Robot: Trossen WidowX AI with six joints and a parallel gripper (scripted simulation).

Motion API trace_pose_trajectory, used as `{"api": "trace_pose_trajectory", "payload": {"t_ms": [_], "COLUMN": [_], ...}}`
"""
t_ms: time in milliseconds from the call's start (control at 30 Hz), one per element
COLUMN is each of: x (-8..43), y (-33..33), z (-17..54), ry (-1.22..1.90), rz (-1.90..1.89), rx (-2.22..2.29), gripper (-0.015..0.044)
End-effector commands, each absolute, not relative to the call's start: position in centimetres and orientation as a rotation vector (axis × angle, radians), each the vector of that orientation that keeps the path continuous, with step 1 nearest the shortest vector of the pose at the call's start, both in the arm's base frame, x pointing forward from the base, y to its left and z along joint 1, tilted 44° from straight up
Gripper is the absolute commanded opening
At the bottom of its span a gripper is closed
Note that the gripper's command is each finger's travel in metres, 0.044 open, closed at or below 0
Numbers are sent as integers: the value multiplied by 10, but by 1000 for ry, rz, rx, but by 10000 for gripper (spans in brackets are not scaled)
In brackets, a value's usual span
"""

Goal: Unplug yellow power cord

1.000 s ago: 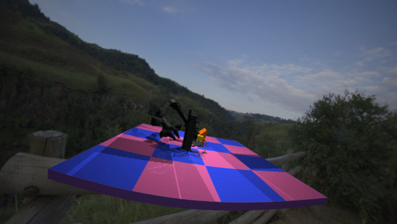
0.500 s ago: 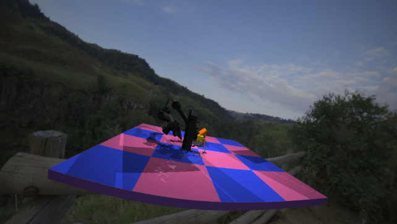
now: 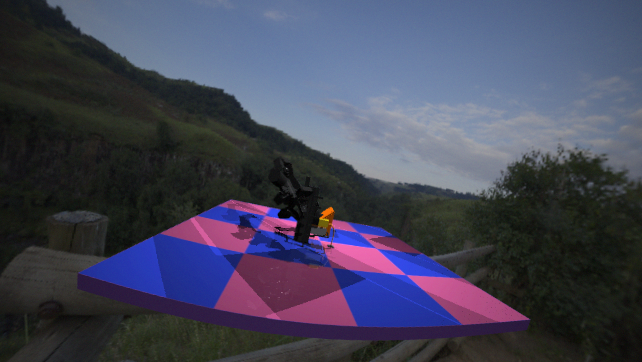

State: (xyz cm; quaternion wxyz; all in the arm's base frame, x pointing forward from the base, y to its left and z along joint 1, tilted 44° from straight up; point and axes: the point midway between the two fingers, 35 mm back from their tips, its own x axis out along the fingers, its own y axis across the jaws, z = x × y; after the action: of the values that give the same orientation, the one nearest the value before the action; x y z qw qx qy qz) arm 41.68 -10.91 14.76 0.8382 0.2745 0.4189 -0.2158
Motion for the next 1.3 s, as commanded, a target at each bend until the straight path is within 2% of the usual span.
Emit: {"api": "trace_pose_trajectory", "payload": {"t_ms": [0, 267, 467, 600, 933, 1100, 1267], "x": [428, 458, 469, 462, 397, 377, 339], "y": [-97, -56, 1, 23, 91, 90, 74], "z": [146, 152, 167, 154, 84, 70, 42], "ry": [890, 851, 776, 834, 1173, 1270, 1500], "rz": [-382, -169, -100, -52, 203, 267, 392], "rx": [415, -67, -113, -195, -677, -875, -1154], "gripper": [160, 160, 160, 160, 160, 160, 160]}}
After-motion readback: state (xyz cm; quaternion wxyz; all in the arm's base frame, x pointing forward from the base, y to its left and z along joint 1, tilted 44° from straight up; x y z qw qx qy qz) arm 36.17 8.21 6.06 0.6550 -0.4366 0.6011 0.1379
